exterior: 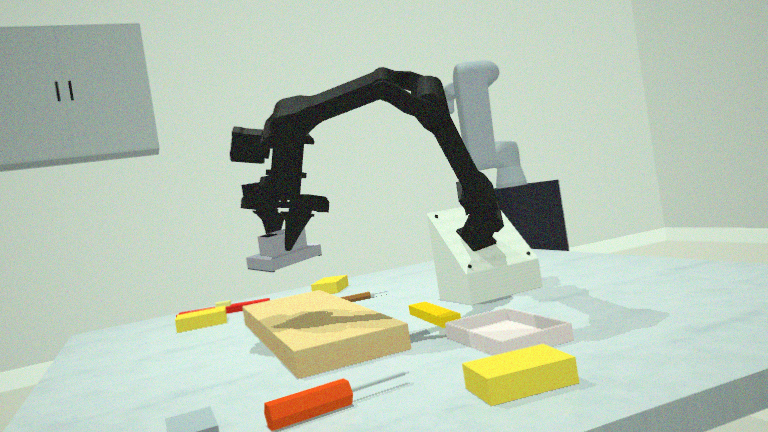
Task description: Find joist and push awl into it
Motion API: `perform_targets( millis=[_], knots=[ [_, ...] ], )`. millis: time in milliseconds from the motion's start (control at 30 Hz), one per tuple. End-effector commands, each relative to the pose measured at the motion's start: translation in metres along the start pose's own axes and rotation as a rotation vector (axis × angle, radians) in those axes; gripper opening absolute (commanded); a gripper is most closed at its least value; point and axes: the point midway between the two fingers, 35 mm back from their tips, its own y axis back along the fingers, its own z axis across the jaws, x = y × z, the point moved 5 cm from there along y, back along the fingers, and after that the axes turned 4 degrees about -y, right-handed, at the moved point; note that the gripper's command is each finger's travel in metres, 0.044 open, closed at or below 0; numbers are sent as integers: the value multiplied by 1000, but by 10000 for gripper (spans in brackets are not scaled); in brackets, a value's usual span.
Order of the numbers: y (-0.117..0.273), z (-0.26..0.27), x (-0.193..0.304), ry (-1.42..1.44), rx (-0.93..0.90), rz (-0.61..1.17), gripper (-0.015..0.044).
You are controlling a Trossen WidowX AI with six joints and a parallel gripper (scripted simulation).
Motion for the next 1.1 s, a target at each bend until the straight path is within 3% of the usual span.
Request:
perform_targets(
  millis=[0, 533, 1067],
  knots=[
    [2, 27, -10, 74, -8, -11, 0],
    [-4, 140, -23, 339, -68, -19, 0],
    [-3, 244, -2, 599, -158, -40, 0]
  ],
)
